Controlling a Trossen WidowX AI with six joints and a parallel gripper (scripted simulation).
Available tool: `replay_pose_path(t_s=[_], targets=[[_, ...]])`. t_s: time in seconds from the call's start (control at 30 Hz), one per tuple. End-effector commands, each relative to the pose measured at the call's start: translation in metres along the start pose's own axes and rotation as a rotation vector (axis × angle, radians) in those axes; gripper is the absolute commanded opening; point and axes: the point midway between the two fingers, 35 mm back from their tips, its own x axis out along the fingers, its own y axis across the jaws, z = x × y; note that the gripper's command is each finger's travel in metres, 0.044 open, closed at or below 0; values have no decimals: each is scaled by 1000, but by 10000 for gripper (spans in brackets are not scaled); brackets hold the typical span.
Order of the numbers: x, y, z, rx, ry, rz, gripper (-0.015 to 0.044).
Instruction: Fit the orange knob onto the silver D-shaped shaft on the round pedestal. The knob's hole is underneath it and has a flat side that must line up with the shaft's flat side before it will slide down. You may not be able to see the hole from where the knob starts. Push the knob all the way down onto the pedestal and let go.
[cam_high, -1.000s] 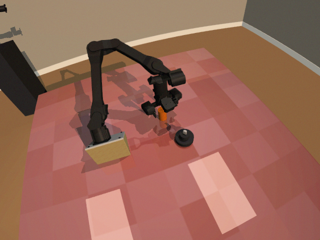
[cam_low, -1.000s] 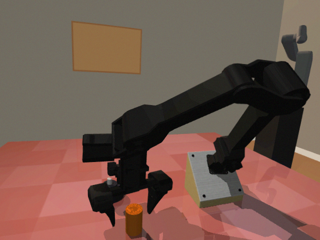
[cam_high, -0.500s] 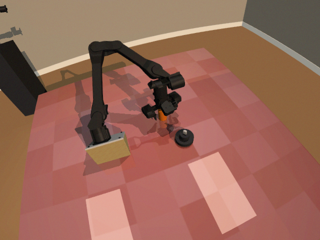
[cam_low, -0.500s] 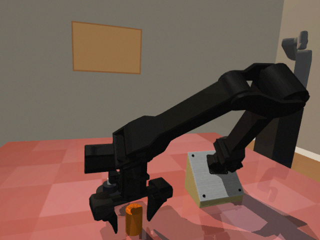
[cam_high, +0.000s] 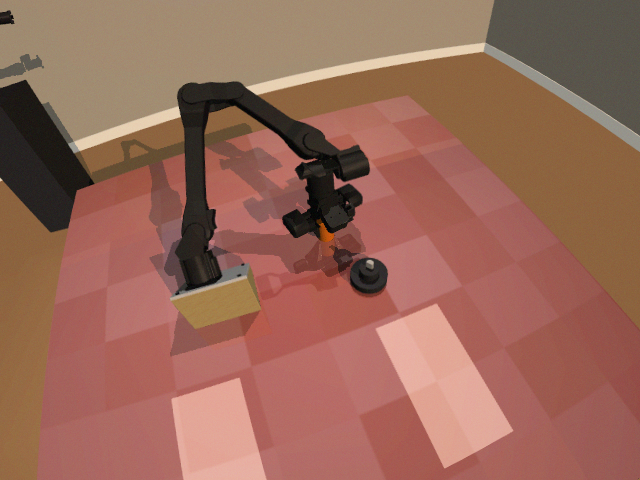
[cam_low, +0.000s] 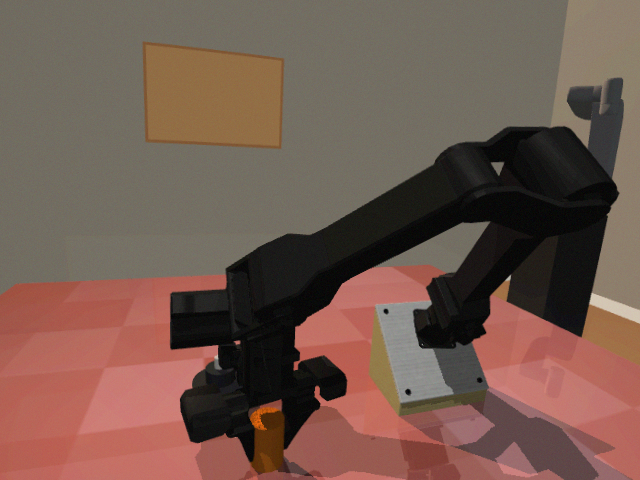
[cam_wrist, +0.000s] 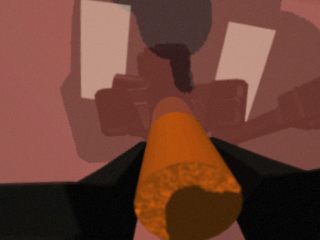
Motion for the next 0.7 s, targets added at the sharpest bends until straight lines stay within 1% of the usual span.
replay_pose_path(t_s=[0.0, 0.1, 0.67], targets=[[1, -1, 0, 6, 3, -4, 78], [-6, 1, 2, 6, 0, -4, 0], [-57, 7, 8, 6, -12, -6, 0]])
